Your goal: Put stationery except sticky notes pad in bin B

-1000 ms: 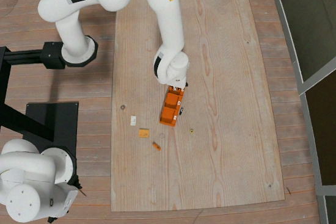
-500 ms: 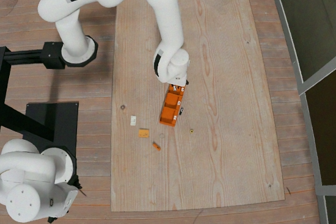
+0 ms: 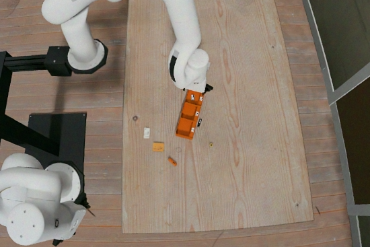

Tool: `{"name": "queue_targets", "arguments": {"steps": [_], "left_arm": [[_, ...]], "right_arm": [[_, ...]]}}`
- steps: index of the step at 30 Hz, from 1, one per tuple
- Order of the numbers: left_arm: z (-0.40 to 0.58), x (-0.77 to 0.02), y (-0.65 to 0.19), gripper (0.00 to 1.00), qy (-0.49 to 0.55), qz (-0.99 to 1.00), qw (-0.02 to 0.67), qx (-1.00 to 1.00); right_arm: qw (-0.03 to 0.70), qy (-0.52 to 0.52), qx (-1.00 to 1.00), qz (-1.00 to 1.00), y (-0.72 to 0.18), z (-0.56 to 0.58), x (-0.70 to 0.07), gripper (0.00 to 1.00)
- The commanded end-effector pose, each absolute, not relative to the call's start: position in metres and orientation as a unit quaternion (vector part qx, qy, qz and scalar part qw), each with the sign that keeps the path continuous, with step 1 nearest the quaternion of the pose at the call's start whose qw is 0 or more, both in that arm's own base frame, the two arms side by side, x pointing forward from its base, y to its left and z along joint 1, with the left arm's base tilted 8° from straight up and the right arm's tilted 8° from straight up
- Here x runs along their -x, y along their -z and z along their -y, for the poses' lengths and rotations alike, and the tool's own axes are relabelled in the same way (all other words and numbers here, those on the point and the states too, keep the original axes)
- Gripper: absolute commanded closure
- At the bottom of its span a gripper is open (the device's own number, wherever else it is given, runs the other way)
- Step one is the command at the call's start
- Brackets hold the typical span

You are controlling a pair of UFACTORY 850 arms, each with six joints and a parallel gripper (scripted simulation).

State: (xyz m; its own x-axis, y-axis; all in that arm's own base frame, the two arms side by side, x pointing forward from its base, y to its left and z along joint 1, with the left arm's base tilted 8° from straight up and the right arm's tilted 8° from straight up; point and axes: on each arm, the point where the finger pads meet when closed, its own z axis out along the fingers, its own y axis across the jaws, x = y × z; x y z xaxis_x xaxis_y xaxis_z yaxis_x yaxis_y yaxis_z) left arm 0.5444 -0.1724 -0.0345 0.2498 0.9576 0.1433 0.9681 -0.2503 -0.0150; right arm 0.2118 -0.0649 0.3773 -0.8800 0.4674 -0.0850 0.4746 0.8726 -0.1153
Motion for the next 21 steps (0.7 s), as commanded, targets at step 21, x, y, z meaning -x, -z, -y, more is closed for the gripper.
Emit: {"name": "queue_targets", "arguments": {"steps": [21], "left_arm": [[0.185, -0.544, -0.054, 0.0, 0.053, 0.61, 0.049, 0.789]], "right_arm": [[0.028, 0.066, -0.244, -0.967, -0.378, 0.065, -0.212, 0.0]]}}
